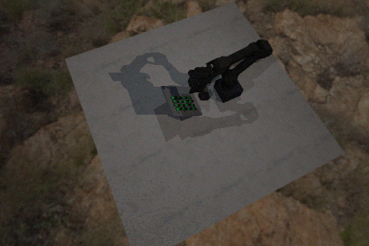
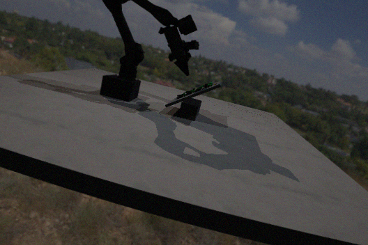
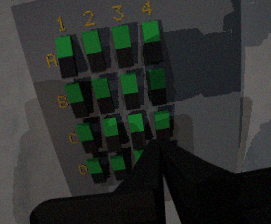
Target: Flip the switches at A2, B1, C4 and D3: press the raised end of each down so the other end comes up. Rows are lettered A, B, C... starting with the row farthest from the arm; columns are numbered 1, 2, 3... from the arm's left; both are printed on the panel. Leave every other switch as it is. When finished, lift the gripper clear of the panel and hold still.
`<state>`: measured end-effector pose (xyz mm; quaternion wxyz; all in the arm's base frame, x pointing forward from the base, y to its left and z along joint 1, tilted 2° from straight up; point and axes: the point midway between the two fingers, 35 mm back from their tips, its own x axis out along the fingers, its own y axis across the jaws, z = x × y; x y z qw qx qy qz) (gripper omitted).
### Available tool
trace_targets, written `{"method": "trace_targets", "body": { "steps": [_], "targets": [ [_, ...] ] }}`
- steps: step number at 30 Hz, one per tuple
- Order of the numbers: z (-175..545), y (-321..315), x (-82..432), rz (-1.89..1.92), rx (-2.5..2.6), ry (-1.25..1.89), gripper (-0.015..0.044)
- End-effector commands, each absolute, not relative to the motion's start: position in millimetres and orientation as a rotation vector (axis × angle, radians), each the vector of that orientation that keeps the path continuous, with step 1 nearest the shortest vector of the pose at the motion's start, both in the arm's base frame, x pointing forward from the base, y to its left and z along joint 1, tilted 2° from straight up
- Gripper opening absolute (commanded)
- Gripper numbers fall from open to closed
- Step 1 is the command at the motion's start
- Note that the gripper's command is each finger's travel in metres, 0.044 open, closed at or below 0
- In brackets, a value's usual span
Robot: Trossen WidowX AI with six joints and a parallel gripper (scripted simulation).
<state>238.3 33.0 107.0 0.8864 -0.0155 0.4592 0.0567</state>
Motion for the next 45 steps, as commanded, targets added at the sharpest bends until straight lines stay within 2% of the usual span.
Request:
{"method": "trace_targets", "body": {
  "steps": [1, 9, 45],
  "targets": [
    [101.4, 19.0, 232.2, 0.129, -0.036, 0.955, 0.0000],
    [74.5, 22.3, 252.3, 0.129, -0.037, 0.979, 0.0000],
    [53.6, 24.7, 266.8, 0.129, -0.037, 0.979, 0.0000]
  ]
}}
